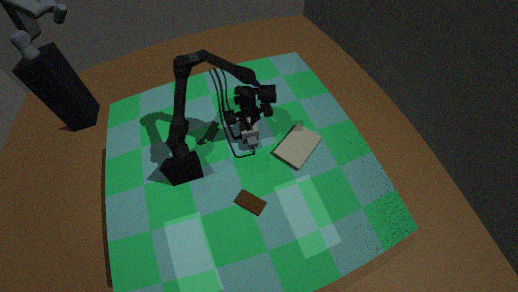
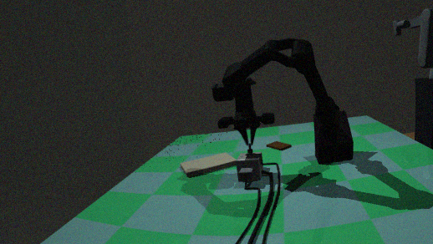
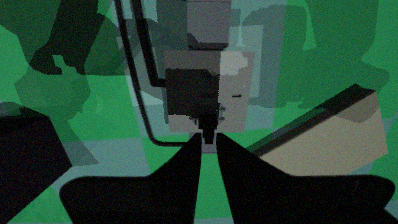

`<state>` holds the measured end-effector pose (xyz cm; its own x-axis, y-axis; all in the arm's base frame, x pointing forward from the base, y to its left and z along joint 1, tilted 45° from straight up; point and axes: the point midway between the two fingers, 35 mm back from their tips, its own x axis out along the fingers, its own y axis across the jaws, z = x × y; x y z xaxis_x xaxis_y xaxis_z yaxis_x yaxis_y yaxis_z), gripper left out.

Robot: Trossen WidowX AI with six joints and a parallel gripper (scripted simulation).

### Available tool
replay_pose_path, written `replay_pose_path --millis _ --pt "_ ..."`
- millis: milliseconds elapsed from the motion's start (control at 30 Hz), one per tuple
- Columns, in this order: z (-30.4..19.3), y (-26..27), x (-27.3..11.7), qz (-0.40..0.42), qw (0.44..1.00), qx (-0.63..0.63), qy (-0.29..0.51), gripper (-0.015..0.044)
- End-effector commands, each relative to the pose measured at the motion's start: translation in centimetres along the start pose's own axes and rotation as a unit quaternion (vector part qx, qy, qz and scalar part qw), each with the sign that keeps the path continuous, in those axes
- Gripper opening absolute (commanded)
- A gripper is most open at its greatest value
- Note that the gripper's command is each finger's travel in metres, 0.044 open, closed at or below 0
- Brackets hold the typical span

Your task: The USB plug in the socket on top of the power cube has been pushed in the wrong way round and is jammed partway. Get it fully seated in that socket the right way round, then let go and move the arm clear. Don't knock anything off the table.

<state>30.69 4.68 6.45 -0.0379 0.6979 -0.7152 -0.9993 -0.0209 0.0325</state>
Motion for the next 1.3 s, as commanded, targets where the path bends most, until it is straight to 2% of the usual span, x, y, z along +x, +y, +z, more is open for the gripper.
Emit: replay_pose_path --millis 0,1267 --pt "0.0 0.0 0.0 0.0 1.0 0.0 0.0 0.0" --pt "0.0 0.0 -1.4 0.0 1.0 0.0 0.0 0.0"
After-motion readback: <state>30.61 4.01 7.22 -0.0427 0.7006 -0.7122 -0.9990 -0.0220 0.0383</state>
